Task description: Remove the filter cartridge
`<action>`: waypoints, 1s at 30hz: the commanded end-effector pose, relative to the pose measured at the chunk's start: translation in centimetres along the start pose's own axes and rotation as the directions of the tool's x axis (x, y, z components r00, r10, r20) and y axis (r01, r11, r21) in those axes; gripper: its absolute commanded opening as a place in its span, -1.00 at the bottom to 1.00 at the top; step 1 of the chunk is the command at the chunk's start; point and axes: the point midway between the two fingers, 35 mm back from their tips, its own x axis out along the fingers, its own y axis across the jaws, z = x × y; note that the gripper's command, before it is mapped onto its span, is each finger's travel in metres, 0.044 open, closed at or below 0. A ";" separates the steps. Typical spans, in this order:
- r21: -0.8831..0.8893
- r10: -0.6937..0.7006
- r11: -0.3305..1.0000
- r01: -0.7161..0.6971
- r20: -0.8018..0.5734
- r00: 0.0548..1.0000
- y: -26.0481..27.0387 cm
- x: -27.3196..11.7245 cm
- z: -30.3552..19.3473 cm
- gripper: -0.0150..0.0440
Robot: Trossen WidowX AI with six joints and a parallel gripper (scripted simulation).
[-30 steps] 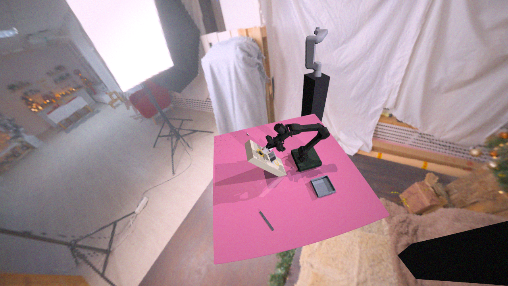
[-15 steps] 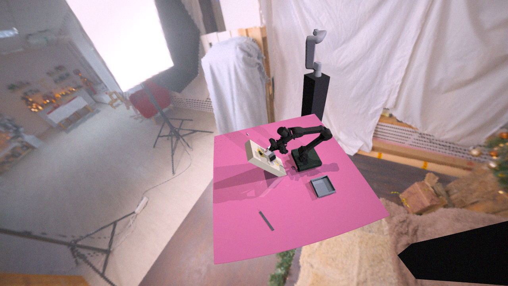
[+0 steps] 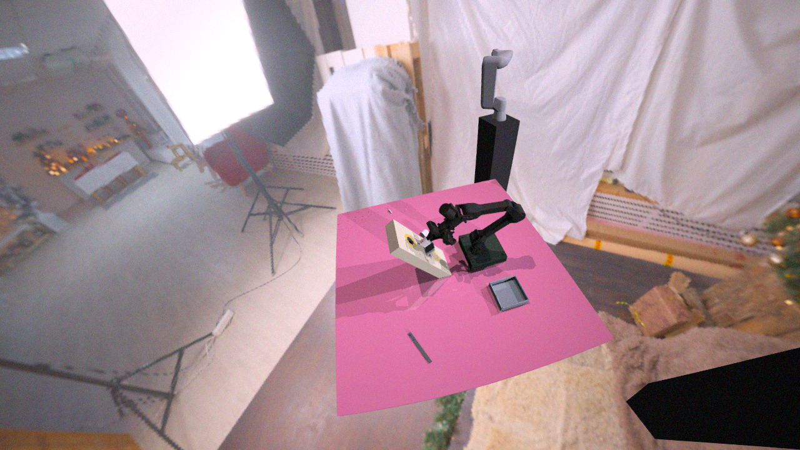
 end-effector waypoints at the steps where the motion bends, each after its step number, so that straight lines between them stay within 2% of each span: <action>1: -0.001 -0.007 1.000 0.007 -0.002 1.000 -0.3 -0.1 -0.1 -0.12; 14: -0.009 -0.020 1.000 0.020 -0.002 1.000 0.1 -0.1 0.1 -0.12; 21: -0.009 -0.023 1.000 0.023 -0.002 1.000 -6.6 -1.1 -1.5 -0.12; 25: -0.010 -0.024 1.000 0.023 -0.002 1.000 -7.3 -1.1 -1.7 -0.12; 30: -0.009 -0.028 1.000 0.028 -0.004 1.000 -9.9 -3.1 -2.3 0.33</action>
